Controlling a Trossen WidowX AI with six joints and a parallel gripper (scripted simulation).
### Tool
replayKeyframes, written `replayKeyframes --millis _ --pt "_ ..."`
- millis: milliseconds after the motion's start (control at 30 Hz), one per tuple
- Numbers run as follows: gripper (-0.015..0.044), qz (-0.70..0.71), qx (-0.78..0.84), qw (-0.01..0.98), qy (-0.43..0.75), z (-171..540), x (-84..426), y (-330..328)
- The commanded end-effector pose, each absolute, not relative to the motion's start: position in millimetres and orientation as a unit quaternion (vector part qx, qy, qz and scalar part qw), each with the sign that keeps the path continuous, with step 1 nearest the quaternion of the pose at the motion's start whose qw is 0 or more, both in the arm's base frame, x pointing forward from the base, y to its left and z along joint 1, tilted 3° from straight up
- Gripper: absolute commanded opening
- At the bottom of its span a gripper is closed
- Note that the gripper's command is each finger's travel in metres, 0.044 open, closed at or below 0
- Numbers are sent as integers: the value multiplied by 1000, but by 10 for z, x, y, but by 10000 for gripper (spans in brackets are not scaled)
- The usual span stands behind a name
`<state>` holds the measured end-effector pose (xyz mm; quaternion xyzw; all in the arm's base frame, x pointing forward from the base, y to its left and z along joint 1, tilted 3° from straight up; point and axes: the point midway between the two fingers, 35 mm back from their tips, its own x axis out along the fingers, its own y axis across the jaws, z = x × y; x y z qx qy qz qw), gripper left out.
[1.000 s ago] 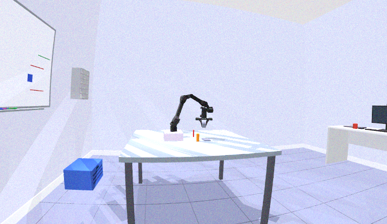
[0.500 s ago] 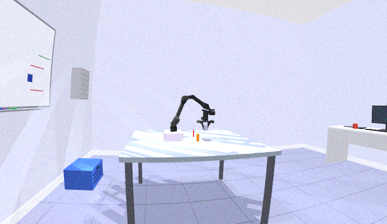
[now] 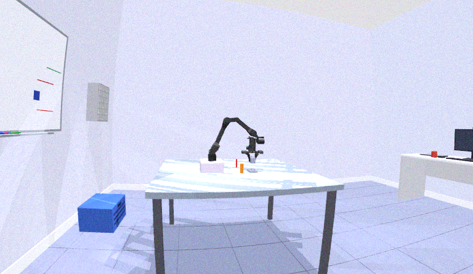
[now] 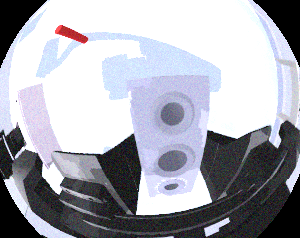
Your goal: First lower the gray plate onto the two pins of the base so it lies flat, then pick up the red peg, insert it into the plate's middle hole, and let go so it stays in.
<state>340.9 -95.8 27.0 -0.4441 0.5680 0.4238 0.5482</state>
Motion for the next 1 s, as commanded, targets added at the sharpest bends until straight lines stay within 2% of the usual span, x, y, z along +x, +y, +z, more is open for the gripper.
replayKeyframes --millis 0,967 --pt "0 431 -450 541 565 191 3356 -1082" --pt "0 438 -457 534 560 108 3298 -1231"
